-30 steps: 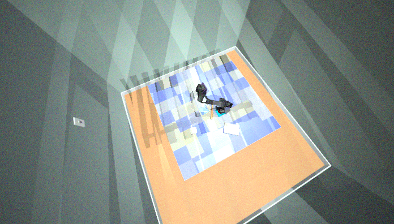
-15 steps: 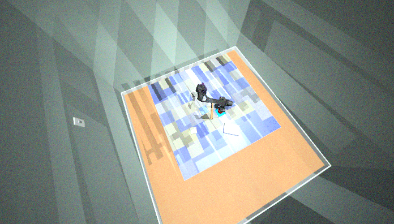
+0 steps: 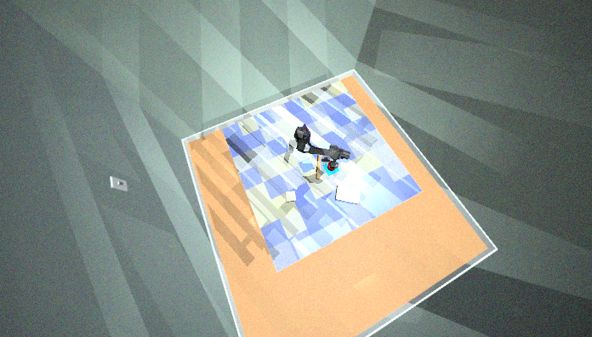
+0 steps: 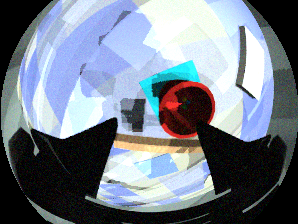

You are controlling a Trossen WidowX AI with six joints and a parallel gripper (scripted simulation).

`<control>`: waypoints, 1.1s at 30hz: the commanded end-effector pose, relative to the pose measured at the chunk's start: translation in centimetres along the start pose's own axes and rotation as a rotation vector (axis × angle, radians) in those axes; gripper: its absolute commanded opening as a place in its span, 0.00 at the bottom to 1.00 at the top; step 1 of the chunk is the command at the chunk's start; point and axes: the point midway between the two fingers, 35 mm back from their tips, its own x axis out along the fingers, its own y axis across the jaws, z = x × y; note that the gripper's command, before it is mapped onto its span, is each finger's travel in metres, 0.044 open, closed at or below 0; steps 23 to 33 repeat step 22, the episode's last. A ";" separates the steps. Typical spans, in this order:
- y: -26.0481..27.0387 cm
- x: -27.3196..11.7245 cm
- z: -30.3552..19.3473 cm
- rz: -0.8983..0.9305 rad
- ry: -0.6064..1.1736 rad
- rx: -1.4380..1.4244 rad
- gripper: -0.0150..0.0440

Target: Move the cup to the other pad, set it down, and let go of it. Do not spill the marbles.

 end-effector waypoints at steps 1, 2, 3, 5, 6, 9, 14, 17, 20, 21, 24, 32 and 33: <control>-0.1 -1.4 0.2 0.000 -0.012 0.010 1.00; -0.1 -1.8 0.2 0.000 -0.013 0.011 1.00; -0.1 -2.4 0.2 0.000 -0.014 0.012 1.00; -0.1 -3.4 0.2 0.001 -0.016 0.014 1.00; 0.0 -3.9 0.1 0.001 -0.017 0.015 1.00; 0.2 -5.5 0.0 0.002 -0.019 0.018 1.00; 0.5 -6.2 0.0 0.002 -0.019 0.019 1.00; 0.7 -5.8 0.0 -0.003 -0.012 0.005 1.00; 0.7 -5.8 0.0 -0.003 -0.012 0.005 1.00; 0.7 -5.8 0.0 -0.003 -0.012 0.005 1.00; 0.7 -5.8 0.0 -0.003 -0.012 0.005 1.00; 0.7 -5.8 0.0 -0.003 -0.012 0.005 1.00; 0.7 -5.8 0.0 -0.003 -0.012 0.005 1.00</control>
